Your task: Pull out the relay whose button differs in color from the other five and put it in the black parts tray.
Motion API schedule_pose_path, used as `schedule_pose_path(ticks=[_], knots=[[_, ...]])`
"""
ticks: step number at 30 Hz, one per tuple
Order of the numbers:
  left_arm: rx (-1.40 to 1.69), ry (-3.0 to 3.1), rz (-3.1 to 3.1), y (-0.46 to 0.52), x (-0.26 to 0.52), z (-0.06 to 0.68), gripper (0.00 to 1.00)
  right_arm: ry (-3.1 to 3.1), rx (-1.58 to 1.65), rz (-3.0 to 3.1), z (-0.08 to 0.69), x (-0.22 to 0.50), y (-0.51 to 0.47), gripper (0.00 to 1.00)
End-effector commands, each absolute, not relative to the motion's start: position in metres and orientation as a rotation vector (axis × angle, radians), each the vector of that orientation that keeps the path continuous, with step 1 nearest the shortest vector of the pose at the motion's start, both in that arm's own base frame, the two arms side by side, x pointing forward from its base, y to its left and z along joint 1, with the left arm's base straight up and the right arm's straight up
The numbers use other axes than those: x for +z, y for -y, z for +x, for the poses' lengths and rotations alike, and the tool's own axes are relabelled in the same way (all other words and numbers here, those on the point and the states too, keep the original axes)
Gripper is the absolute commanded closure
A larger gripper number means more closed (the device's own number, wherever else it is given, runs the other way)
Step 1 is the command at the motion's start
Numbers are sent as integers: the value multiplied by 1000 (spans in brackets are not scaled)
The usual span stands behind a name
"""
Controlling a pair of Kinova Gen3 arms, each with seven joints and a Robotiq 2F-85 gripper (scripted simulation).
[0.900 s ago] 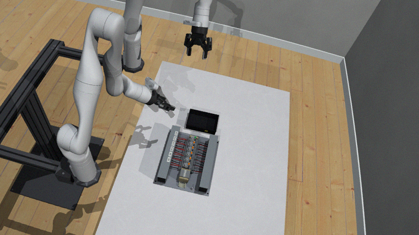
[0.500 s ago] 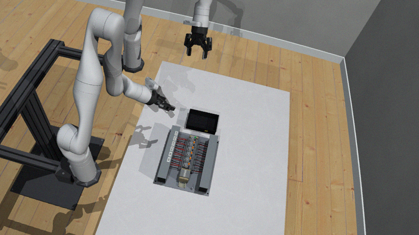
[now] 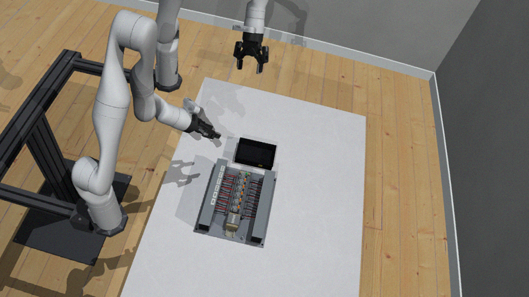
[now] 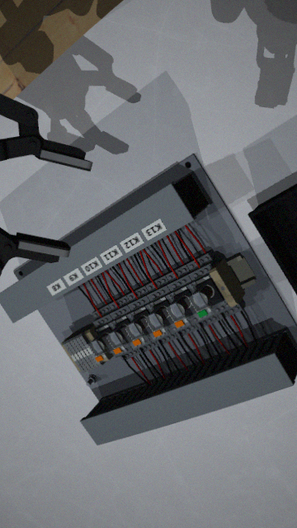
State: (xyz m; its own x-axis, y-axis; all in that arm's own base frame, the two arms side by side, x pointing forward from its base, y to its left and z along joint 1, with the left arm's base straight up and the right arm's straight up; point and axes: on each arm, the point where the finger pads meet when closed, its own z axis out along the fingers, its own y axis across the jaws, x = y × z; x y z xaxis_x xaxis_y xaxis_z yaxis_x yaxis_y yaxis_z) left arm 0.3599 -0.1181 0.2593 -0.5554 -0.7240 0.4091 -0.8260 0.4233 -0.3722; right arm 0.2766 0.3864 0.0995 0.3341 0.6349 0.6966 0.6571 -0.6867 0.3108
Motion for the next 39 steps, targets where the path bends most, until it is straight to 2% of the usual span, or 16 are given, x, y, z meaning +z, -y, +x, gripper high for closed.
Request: schedule_pose_path(ticks=[1,18,39], knots=[[805,2495,1389,107,258,364,2,1231,-1310,-2543,277,100,-387,351],[712,2540,1555,-7,243,380,2,1231,-1310,-2543,277,100,-387,351],[585,2554,1718,-125,230,364,2,1231,-1310,-2543,277,100,-387,351]])
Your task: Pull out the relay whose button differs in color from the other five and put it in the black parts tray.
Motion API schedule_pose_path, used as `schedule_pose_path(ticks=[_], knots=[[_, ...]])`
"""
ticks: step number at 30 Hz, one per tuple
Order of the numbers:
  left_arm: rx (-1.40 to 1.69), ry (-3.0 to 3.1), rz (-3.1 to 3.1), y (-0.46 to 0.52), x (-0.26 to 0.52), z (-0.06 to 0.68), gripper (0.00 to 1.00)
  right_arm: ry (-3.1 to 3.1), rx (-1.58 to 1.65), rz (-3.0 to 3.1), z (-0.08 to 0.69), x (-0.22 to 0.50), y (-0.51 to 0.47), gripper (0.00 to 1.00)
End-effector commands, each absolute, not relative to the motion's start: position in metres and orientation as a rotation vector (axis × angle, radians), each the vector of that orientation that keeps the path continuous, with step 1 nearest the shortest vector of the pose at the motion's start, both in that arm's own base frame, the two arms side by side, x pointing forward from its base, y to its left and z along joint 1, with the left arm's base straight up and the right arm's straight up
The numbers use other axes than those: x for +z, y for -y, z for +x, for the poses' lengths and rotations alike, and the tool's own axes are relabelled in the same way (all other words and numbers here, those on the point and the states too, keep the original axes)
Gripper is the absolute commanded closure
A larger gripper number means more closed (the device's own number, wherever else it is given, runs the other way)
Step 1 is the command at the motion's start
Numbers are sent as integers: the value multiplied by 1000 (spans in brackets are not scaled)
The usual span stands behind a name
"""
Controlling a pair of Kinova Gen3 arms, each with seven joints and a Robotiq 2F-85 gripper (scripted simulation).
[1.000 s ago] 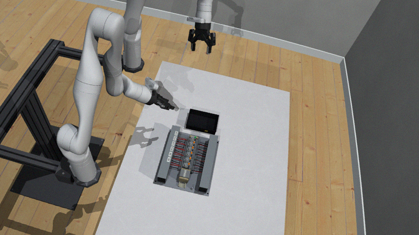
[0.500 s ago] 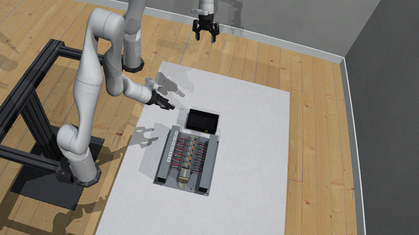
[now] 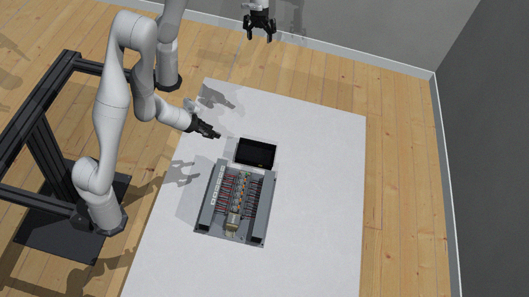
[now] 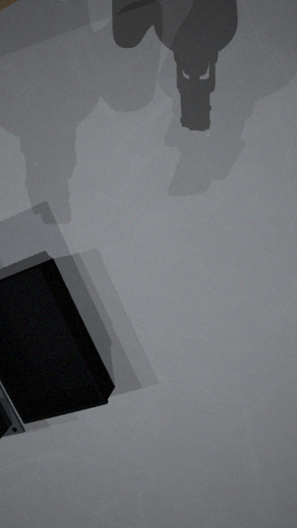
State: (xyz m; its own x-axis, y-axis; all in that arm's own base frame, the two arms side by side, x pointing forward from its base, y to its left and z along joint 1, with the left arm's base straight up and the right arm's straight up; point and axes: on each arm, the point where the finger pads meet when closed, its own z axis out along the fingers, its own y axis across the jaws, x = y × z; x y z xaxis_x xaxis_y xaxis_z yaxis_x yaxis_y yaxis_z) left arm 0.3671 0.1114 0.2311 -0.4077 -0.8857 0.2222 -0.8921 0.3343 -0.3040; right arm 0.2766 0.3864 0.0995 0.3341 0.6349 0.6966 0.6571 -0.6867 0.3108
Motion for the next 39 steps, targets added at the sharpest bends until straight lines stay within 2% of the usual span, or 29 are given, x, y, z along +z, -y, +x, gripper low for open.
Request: schedule_pose_path(ticks=[1,39], knots=[[585,2554,1718,-125,230,364,2,1231,-1310,-2543,277,100,-387,351],[322,2491,1967,-309,214,262,2,1250,-1275,-2547,278,94,-390,351]])
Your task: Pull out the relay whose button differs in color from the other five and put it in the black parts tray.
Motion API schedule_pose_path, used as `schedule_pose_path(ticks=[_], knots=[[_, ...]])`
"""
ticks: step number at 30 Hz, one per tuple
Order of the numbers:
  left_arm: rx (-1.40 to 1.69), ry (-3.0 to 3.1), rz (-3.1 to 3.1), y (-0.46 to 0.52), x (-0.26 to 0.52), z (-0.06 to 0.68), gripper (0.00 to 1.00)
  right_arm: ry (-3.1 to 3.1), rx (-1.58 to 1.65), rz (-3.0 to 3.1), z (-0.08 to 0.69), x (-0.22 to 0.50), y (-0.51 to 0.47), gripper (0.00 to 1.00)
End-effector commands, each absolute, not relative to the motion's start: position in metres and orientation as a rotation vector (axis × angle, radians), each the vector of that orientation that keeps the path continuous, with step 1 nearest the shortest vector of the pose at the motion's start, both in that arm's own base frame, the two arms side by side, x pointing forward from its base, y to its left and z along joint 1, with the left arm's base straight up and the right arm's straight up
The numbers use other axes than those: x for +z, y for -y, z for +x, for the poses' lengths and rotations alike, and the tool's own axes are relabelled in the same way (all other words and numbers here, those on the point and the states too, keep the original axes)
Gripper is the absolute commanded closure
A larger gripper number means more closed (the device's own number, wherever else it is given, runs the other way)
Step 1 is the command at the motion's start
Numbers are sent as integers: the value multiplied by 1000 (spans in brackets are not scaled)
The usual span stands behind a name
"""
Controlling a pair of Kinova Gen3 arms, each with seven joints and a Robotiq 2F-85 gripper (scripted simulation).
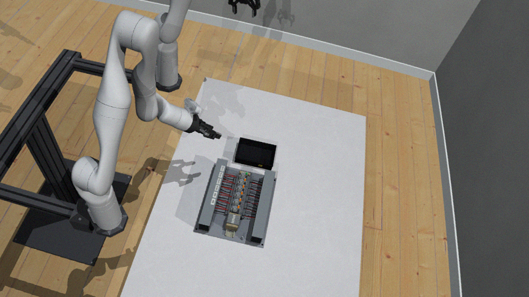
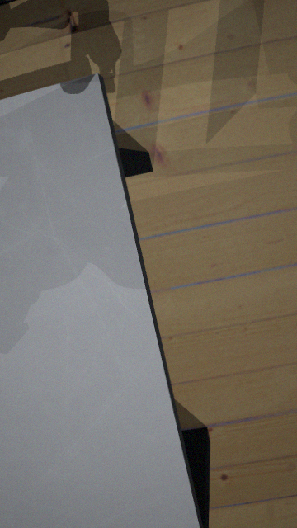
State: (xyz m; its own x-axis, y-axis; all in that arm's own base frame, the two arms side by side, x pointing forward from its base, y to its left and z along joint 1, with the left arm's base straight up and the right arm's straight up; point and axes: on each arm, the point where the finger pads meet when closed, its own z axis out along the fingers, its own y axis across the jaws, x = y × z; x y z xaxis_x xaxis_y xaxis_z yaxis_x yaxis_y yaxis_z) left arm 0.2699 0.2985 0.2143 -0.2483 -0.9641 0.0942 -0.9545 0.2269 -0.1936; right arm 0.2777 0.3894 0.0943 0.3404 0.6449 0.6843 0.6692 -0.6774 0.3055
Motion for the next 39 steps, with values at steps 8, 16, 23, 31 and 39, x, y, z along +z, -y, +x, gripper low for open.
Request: schedule_pose_path(ticks=[8,16,23,31,39], knots=[[-254,-2385,-1950,-342,211,228,2,1266,-1248,-2549,279,90,-393,351],[-203,-2360,-1990,-369,209,195,2,1282,-1221,-2550,281,85,-395,351],[-158,-2337,-2027,-391,208,161,2,1305,-1183,-2551,282,79,-399,351],[-119,-2317,-2060,-408,206,131,2,1329,-1145,-2551,284,74,-402,351],[-63,-2288,-2112,-430,205,83,2,1368,-1088,-2548,288,66,-406,351]])
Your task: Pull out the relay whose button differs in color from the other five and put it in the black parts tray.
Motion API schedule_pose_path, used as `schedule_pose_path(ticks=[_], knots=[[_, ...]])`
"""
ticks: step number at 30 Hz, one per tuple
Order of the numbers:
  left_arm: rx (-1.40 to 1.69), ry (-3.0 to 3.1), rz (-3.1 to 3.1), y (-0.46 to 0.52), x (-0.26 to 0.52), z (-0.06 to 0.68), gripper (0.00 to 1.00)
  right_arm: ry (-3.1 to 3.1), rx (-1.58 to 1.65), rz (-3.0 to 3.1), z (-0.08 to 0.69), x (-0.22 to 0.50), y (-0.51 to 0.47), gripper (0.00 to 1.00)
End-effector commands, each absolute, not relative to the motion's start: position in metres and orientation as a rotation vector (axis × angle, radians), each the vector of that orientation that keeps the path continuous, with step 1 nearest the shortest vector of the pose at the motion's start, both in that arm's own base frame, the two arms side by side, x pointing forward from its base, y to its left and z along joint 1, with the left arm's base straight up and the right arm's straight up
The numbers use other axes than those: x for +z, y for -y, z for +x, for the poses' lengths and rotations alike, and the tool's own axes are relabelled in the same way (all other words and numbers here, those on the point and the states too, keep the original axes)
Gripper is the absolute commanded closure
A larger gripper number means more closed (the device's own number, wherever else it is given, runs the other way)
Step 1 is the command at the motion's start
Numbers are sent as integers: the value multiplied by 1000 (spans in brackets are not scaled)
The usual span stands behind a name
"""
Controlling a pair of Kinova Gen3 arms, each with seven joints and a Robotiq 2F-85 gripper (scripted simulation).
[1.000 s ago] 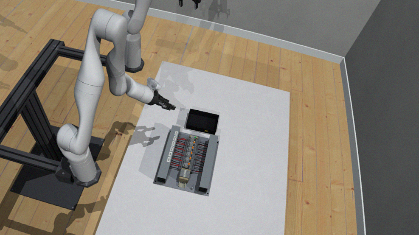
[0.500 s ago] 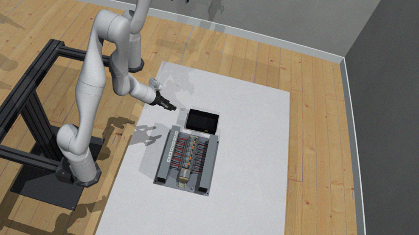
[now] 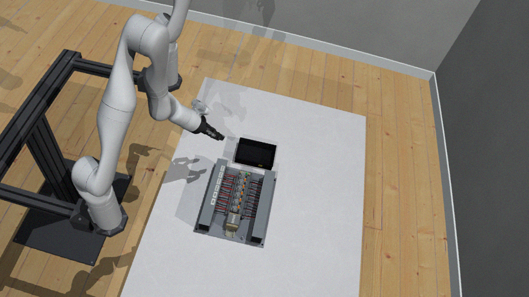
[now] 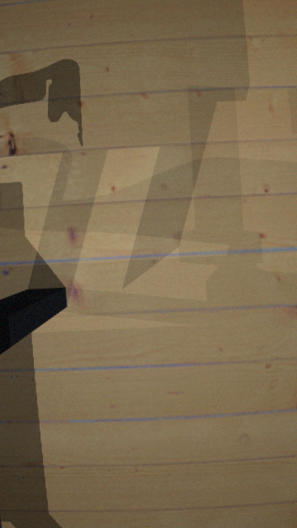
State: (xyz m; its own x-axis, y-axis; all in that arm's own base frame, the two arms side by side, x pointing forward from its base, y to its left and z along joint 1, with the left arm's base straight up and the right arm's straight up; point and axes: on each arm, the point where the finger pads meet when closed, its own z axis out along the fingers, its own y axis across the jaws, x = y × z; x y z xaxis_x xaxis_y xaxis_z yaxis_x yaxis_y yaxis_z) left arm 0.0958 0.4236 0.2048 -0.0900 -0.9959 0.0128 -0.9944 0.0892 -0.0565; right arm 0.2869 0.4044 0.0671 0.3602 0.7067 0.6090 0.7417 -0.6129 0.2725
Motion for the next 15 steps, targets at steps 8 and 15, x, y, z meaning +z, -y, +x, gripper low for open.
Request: schedule_pose_path(ticks=[8,15], knots=[[-22,-2267,-2152,-443,204,44,2,1407,-1034,-2542,292,58,-409,351],[4,-2253,-2180,-449,203,18,2,1446,-984,-2535,296,52,-411,351]])
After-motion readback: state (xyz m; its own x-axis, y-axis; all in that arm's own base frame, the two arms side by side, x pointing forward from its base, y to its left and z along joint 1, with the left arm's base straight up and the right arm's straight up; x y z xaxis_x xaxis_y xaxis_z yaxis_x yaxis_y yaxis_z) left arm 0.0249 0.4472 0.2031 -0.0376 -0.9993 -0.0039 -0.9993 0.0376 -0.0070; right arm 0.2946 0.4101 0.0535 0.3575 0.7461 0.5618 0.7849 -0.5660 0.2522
